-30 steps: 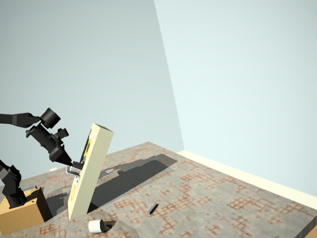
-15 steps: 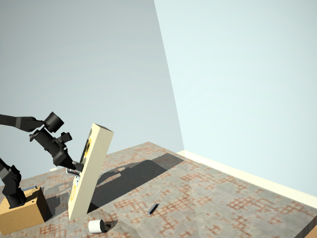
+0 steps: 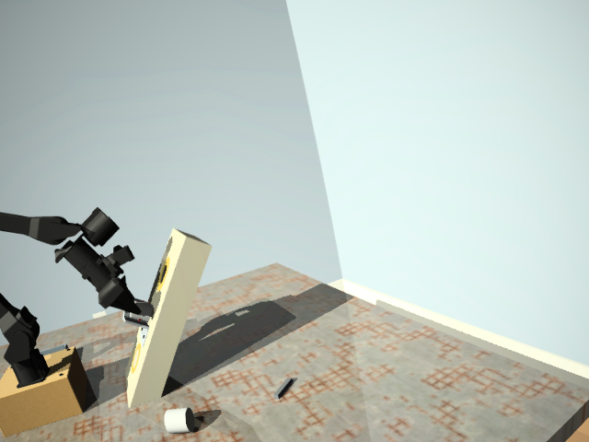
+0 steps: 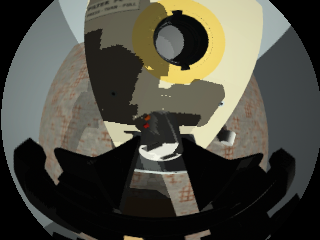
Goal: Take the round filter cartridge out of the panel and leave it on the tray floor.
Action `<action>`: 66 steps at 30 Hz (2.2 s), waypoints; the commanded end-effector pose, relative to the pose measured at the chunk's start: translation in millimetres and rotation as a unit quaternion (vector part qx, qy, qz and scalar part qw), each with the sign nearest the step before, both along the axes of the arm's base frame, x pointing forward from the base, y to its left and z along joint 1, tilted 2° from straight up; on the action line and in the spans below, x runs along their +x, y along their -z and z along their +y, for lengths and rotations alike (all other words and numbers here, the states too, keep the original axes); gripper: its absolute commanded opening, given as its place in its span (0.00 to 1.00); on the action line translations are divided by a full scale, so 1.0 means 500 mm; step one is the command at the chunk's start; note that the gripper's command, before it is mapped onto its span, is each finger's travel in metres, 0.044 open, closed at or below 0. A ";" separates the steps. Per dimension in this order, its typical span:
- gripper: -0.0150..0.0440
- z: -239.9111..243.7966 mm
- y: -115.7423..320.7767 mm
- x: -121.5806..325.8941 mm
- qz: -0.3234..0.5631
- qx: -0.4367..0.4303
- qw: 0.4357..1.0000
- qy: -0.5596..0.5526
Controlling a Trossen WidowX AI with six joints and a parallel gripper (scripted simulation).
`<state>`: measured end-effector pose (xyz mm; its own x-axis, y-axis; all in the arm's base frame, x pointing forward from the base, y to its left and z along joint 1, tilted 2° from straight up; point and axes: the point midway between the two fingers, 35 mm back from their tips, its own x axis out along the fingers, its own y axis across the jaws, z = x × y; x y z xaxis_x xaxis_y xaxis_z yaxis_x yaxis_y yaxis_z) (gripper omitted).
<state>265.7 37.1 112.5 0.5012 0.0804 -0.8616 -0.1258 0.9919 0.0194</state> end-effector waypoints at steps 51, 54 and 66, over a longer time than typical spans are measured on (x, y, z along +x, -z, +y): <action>0.25 0.146 -0.186 -0.055 0.004 0.004 1.000 0.000; 0.25 0.165 -0.184 -0.059 0.002 0.005 1.000 0.000; 0.25 0.239 -0.185 -0.113 0.006 0.003 0.989 -0.146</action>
